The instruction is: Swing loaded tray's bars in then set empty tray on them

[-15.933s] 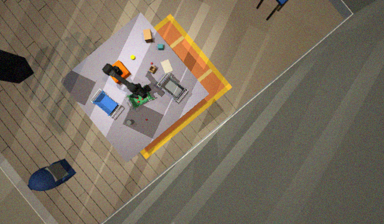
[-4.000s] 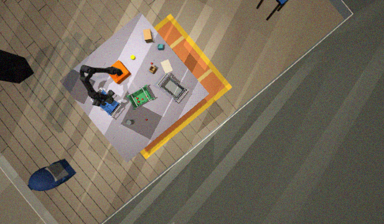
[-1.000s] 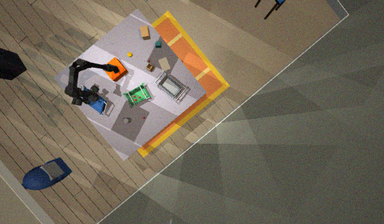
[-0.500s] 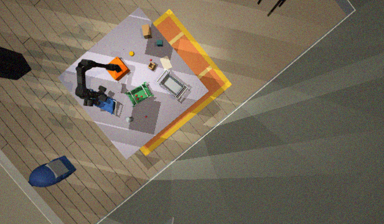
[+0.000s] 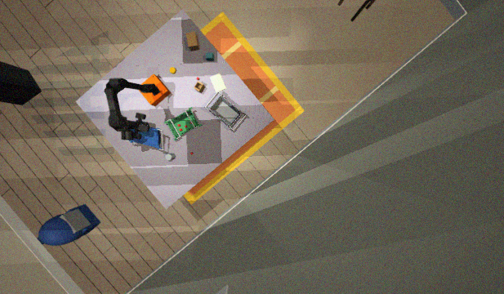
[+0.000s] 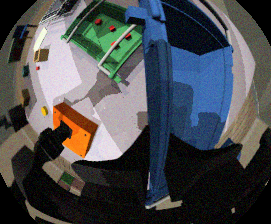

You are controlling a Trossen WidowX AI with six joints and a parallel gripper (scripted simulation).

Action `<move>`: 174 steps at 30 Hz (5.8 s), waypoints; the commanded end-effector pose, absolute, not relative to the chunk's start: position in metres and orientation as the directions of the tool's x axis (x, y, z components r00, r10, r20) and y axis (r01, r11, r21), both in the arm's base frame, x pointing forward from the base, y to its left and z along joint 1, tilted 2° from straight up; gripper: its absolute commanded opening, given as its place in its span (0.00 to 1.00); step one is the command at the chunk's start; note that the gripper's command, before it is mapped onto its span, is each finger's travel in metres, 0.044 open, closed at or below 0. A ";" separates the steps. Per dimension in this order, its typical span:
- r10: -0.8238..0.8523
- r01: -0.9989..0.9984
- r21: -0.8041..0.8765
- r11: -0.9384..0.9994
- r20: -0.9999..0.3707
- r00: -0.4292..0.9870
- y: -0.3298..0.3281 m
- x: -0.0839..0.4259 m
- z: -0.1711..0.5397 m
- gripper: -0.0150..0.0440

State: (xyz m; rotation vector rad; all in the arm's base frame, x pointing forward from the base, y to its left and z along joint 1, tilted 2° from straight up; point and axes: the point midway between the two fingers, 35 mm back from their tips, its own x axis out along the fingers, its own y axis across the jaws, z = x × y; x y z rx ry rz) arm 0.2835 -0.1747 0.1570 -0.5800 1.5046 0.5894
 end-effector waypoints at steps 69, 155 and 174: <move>0.015 -0.998 -0.002 0.063 -1.000 0.003 0.045 0.333 0.162 0.25; 0.015 -0.998 -0.002 0.063 -1.000 0.003 0.046 0.322 0.100 0.25; 0.015 -0.998 -0.001 0.063 -1.000 0.002 0.046 0.313 0.088 0.25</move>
